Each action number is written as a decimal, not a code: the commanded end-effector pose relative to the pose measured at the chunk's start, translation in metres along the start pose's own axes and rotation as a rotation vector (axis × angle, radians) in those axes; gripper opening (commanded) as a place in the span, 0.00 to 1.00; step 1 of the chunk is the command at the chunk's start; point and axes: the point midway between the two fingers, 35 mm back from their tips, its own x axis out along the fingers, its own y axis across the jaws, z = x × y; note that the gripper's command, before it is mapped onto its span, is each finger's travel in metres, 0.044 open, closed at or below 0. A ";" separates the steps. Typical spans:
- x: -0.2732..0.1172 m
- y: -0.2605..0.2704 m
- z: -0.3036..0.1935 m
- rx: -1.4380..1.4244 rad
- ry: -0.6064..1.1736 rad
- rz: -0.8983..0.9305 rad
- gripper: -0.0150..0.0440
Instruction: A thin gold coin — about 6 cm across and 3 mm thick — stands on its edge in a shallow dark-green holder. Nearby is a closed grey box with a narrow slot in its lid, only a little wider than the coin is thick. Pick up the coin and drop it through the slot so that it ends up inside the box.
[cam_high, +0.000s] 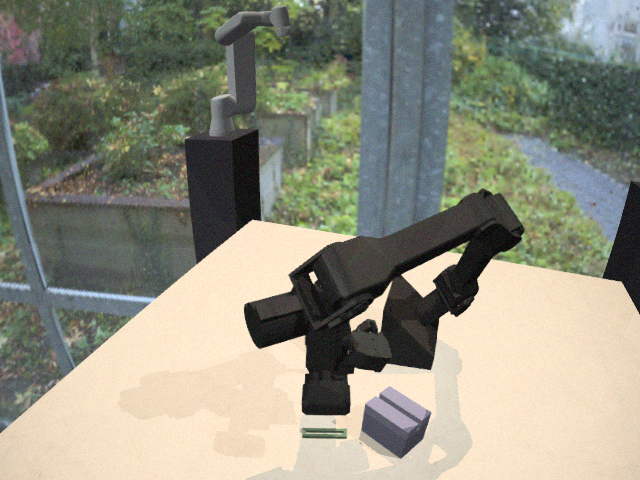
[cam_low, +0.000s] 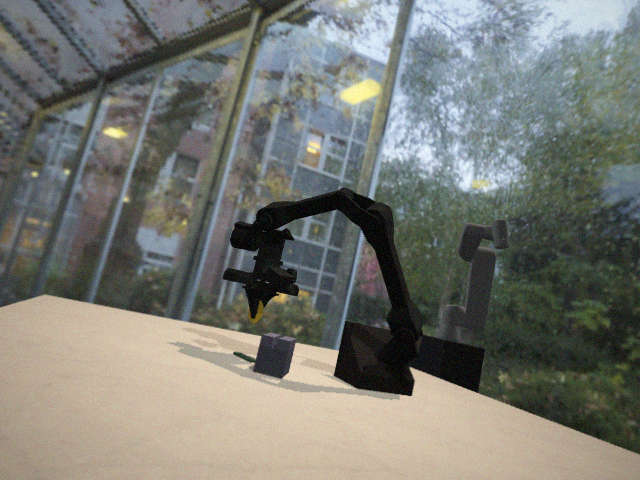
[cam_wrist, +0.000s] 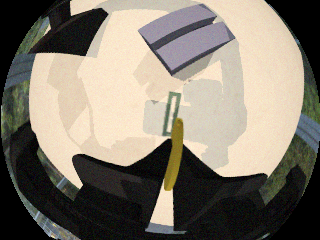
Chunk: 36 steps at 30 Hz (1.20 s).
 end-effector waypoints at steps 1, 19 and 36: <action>-0.009 0.001 0.000 -0.005 0.004 0.002 0.25; -0.011 0.000 -0.001 0.494 0.004 0.001 0.25; -0.012 -0.002 0.001 0.821 0.005 0.000 0.25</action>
